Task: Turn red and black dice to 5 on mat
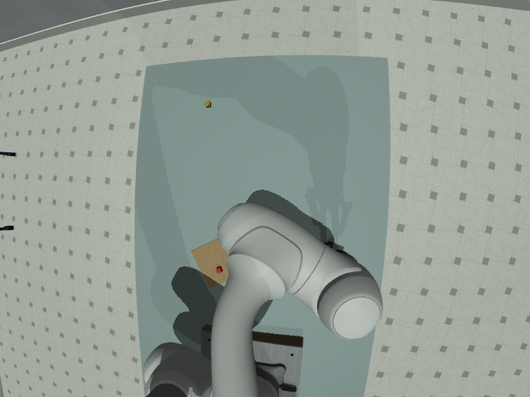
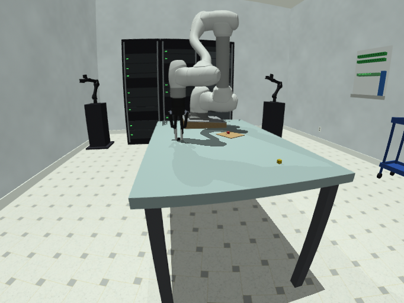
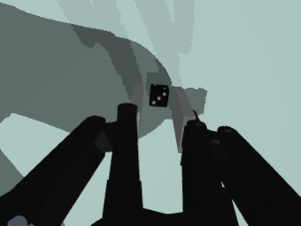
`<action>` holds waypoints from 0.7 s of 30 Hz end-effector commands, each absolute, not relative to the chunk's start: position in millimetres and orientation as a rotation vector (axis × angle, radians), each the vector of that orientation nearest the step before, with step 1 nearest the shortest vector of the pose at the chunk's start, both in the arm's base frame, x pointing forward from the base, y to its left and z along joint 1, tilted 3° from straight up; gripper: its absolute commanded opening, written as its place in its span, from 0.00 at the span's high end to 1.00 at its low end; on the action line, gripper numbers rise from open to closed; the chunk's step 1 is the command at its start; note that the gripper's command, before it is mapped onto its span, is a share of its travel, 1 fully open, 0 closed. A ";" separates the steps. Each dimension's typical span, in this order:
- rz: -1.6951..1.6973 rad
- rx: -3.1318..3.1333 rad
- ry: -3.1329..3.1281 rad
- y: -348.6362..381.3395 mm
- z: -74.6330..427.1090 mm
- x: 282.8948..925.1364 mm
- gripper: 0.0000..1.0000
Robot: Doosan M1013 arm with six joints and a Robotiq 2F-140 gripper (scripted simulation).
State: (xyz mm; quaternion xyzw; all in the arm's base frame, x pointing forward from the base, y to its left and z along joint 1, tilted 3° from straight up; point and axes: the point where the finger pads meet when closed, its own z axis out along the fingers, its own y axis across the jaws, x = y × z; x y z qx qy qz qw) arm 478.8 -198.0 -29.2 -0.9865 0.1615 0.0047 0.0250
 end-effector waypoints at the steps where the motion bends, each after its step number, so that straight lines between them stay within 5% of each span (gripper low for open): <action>1: 0.014 -3.051 0.499 -198.0 -29.1 478.8 0.73; 20: 0.014 -3.051 0.499 -198.0 -29.1 478.8 0.73; 21: 0.014 -3.051 0.499 -198.0 -29.1 478.8 0.84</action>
